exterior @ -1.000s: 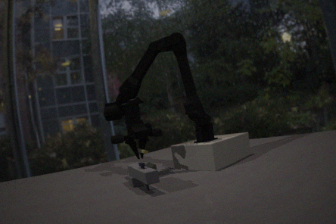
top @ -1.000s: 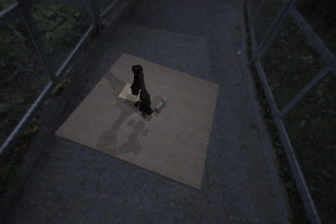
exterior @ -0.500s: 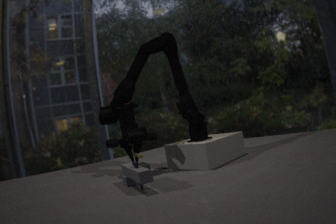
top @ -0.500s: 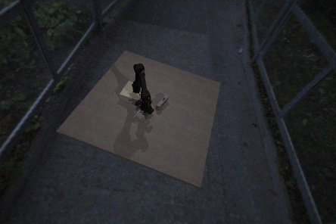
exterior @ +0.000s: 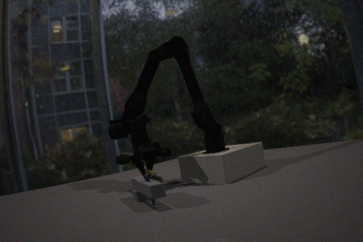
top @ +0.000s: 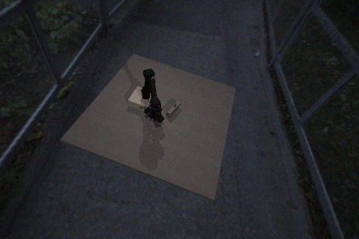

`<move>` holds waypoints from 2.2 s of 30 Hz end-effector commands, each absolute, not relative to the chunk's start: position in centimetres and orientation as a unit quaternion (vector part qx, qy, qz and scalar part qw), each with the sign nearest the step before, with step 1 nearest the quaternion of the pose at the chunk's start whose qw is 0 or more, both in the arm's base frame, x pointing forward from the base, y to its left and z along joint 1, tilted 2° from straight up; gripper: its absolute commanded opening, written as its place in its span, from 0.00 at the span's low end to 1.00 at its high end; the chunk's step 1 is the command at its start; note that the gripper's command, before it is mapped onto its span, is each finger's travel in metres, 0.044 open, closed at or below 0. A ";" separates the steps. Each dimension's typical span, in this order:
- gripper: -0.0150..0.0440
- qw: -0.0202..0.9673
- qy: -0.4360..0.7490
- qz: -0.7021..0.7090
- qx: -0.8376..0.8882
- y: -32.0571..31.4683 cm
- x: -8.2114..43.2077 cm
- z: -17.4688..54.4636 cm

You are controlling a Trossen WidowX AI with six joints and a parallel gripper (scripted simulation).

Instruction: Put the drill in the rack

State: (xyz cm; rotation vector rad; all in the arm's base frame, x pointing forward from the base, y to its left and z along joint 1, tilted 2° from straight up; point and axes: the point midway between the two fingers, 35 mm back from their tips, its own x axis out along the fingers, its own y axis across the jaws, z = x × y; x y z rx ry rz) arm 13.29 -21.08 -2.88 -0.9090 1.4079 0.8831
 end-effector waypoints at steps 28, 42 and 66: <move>0.43 0.580 0.607 0.377 -0.391 -21.2 12.9 -4.9; 1.00 0.581 0.606 0.378 -0.390 -21.2 12.9 -4.3; 1.00 0.575 0.606 0.338 -0.433 -21.5 15.6 5.2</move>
